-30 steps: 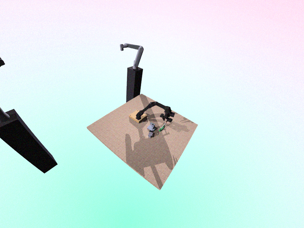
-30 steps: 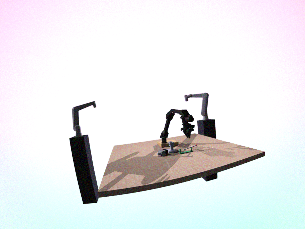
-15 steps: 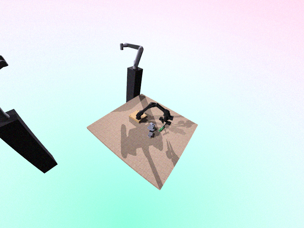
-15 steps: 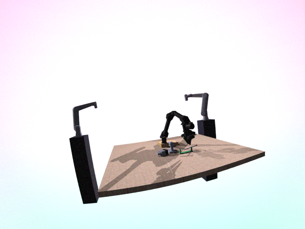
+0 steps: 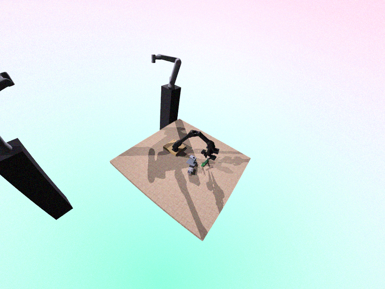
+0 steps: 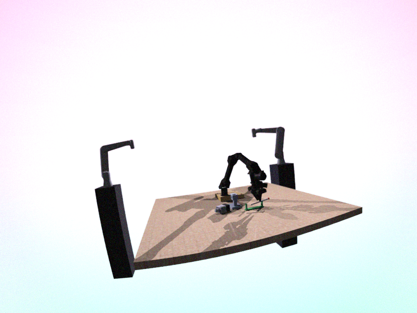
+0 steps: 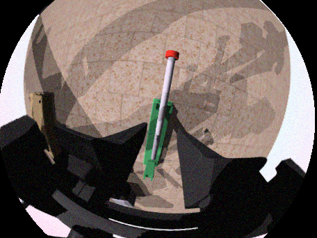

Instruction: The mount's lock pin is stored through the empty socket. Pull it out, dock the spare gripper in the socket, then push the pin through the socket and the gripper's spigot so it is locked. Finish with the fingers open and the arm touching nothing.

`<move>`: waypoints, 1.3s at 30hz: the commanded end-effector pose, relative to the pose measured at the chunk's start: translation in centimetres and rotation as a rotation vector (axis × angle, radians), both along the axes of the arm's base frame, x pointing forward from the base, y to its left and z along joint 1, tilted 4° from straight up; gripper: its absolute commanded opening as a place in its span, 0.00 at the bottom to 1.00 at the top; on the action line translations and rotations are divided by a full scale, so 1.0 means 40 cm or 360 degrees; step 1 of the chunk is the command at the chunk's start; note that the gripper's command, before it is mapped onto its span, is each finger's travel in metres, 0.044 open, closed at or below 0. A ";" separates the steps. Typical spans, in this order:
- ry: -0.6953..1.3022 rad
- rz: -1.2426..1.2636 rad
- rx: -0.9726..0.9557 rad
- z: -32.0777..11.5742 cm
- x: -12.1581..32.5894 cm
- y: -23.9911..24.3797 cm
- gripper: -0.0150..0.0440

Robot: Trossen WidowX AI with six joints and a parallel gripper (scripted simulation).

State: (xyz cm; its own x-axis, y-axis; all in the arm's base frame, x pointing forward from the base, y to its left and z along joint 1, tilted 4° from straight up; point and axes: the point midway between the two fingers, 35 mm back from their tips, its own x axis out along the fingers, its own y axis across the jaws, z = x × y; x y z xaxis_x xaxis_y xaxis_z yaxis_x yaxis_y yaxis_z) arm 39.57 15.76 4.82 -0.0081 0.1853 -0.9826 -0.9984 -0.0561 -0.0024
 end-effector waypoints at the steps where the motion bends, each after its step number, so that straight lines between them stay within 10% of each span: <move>1: 0.0015 -0.0007 -0.0009 -0.024 -0.005 -0.001 0.56; 23: 0.0015 -0.0007 -0.0009 -0.082 -0.009 0.001 0.56; 29: 0.0015 -0.0007 -0.0009 -0.082 -0.009 0.001 0.29; 39: 0.0015 -0.0006 -0.0009 -0.081 -0.008 0.001 0.25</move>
